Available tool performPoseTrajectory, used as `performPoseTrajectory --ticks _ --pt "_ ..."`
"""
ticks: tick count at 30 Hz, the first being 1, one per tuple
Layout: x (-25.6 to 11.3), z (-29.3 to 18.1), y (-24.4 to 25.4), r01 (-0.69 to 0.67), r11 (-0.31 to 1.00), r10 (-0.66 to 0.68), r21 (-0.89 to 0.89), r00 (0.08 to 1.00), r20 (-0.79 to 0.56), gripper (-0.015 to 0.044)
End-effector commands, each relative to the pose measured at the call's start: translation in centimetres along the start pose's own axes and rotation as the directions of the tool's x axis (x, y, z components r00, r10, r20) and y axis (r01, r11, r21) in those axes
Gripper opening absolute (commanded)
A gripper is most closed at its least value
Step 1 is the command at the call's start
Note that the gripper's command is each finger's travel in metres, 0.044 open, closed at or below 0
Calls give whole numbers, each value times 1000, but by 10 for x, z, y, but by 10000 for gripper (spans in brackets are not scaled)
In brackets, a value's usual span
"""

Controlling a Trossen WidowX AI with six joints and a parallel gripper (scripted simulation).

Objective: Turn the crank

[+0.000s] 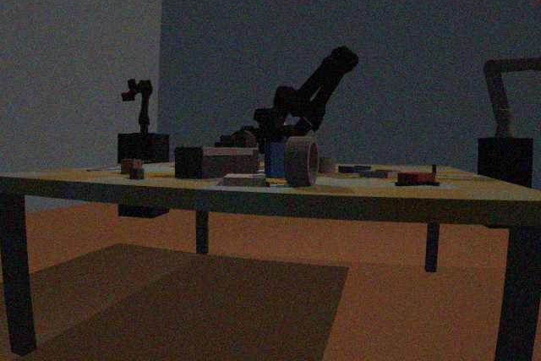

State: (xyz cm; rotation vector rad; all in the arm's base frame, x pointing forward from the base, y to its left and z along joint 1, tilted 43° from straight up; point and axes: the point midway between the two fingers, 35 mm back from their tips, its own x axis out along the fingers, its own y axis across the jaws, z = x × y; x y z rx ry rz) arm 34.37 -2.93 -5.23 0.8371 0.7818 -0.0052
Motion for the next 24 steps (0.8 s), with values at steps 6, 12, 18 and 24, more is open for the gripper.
performPoseTrajectory --ticks 6,12,18,24 --pt "0 0 0 1 1000 -1 0 1000 0 210" --pt "0 0 0 1 1000 -1 0 1000 0 368" --pt "-3 4 0 1 1000 -1 0 1000 0 440" --pt "-19 22 0 2 1000 -2 -1 1000 0 440"
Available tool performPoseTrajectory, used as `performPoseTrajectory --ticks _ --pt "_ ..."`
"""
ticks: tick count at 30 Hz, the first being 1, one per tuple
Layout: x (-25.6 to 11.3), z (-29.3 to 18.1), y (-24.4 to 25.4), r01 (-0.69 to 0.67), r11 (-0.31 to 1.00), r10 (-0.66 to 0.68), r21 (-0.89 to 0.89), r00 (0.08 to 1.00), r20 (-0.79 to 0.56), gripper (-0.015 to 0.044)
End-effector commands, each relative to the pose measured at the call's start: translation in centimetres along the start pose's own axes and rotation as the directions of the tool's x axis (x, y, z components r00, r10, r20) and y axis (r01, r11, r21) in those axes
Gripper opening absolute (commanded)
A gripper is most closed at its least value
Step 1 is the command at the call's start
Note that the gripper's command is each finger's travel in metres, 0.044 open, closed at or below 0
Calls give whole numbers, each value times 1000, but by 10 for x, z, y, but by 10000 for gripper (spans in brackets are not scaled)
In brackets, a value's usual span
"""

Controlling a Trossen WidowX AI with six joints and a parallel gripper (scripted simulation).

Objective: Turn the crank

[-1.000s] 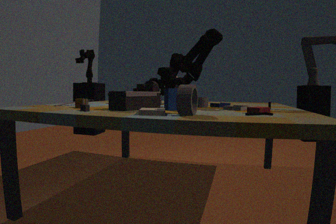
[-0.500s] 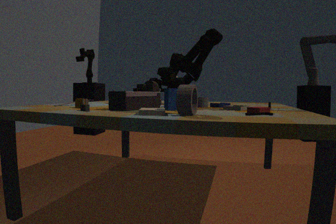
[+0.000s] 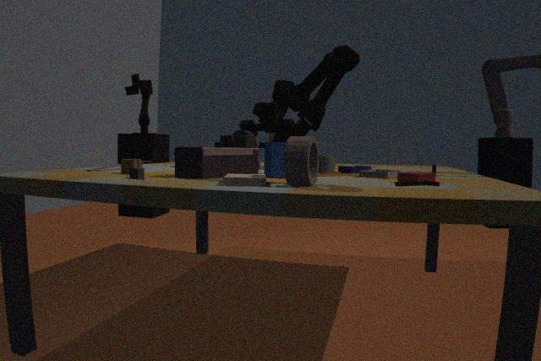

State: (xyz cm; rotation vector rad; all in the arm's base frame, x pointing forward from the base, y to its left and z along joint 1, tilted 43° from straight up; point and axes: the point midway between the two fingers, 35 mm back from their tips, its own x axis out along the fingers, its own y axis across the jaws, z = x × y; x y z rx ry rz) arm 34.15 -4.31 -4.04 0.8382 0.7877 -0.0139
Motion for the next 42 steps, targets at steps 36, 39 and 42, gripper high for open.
performPoseTrajectory --ticks 36,39,42 --pt "-50 135 -10 -30 997 29 -67 999 -27 440" --pt "-41 145 -14 -39 996 36 -82 999 -35 440" --pt "-31 154 -18 -47 994 43 -97 998 -43 440"
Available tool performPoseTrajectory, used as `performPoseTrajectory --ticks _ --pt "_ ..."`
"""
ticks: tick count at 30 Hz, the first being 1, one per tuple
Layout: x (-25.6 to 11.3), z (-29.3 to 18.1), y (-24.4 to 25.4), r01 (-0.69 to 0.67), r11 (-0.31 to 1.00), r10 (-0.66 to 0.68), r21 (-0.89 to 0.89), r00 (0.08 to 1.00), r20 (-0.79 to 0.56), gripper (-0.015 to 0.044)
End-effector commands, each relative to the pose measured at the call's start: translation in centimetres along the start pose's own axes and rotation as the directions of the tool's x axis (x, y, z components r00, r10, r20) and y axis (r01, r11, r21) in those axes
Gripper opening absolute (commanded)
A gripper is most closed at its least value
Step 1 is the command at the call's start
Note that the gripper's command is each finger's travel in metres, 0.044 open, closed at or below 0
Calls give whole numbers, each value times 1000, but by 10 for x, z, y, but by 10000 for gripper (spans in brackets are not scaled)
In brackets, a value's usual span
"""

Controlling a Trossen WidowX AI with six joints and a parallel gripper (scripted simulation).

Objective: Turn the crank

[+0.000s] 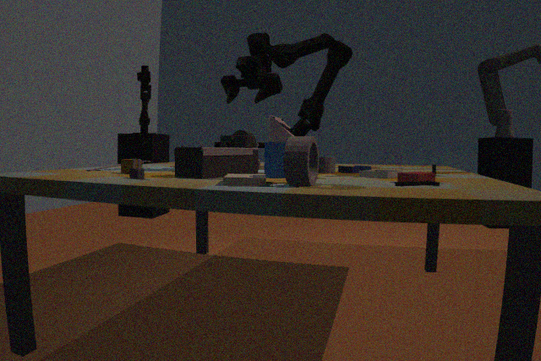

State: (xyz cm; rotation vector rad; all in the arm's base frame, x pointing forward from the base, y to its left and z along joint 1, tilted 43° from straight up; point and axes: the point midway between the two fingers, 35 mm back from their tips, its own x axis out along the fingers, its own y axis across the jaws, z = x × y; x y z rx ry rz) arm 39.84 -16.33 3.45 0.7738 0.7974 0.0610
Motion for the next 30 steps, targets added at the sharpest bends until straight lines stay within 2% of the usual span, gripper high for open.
performPoseTrajectory --ticks 1,11,19,30 --pt "12 11 -5 -15 1000 15 -19 1000 -13 440" --pt "40 32 -22 -39 998 37 -57 999 -33 440" --pt "82 -6 -21 -41 998 39 -57 999 -33 440" --pt "83 -7 -21 -41 998 39 -57 999 -33 440"
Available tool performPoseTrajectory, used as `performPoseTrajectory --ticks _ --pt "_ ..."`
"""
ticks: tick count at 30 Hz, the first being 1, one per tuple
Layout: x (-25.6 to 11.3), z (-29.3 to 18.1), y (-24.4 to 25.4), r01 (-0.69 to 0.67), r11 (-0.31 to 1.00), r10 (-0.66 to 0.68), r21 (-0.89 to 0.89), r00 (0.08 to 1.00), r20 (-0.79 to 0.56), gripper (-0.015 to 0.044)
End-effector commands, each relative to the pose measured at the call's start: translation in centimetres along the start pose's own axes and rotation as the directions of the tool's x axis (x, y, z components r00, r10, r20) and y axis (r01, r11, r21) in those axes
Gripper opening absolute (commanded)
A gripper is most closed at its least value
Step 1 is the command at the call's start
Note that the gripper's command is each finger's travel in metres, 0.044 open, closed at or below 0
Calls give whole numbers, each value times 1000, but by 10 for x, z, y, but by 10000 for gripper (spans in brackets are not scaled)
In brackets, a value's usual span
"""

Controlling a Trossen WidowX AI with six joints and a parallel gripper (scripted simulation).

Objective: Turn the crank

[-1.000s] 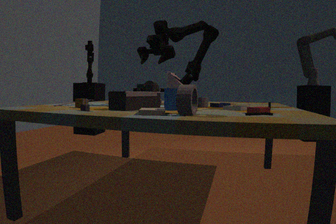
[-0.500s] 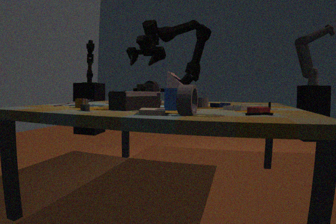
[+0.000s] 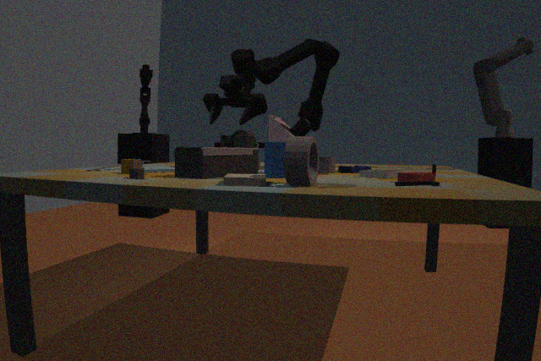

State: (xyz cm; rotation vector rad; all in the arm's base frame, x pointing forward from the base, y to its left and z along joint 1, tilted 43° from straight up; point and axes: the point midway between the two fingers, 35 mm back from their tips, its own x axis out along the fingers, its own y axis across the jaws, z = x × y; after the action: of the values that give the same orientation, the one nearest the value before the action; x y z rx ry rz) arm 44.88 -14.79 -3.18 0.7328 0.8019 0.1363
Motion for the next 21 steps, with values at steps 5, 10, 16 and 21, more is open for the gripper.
performPoseTrajectory --ticks 5,10,16,21 --pt "1 -2 -1 4 1000 -4 5 1000 -4 440" --pt "-2 2 -1 4 1000 -4 4 1000 -4 440" --pt "-38 33 -3 2 1000 -2 1 1000 -3 440" --pt "-48 34 1 6 1000 -6 7 1000 1 440"
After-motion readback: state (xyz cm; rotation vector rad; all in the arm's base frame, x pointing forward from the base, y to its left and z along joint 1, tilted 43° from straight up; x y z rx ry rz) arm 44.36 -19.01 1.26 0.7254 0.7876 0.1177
